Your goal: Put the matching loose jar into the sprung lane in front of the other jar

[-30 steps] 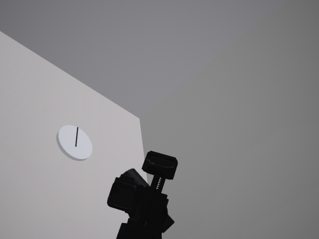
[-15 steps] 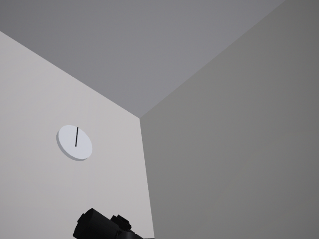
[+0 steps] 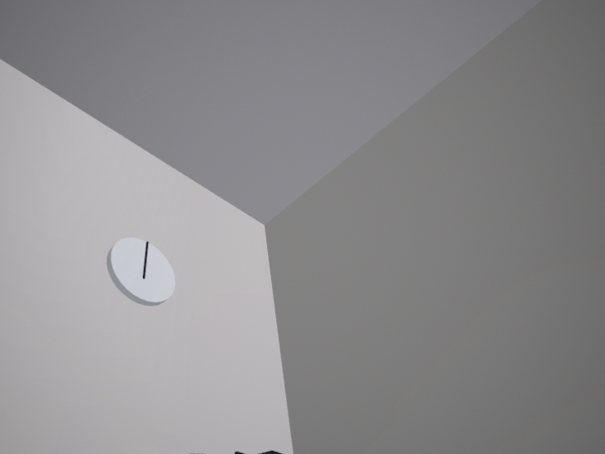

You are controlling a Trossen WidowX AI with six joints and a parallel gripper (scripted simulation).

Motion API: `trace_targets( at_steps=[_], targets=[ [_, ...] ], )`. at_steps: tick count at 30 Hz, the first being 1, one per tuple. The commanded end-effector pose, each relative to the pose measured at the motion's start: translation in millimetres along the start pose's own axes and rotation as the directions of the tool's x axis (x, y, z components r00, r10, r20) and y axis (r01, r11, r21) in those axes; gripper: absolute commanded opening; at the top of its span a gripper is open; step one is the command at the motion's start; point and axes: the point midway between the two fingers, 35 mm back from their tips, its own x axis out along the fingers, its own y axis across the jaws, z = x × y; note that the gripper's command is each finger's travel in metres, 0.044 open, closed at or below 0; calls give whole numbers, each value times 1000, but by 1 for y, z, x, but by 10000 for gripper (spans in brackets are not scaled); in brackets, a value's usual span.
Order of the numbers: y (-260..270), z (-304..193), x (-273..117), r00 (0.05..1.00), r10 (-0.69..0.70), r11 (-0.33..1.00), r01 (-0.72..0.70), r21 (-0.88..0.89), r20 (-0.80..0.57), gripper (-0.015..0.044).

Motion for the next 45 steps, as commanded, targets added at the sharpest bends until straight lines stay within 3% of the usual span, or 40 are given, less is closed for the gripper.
trace_targets(
  at_steps=[1, 35, 45],
  targets=[
    [-1, -4, 20, 1000, -8, 1000, 8, -9, -20, 440],
    [-1, -4, 74, 1000, -11, 1000, 11, -9, -20, 440],
    [-1, -4, 74, 1000, -11, 1000, 11, -9, -20, 177]
  ],
)
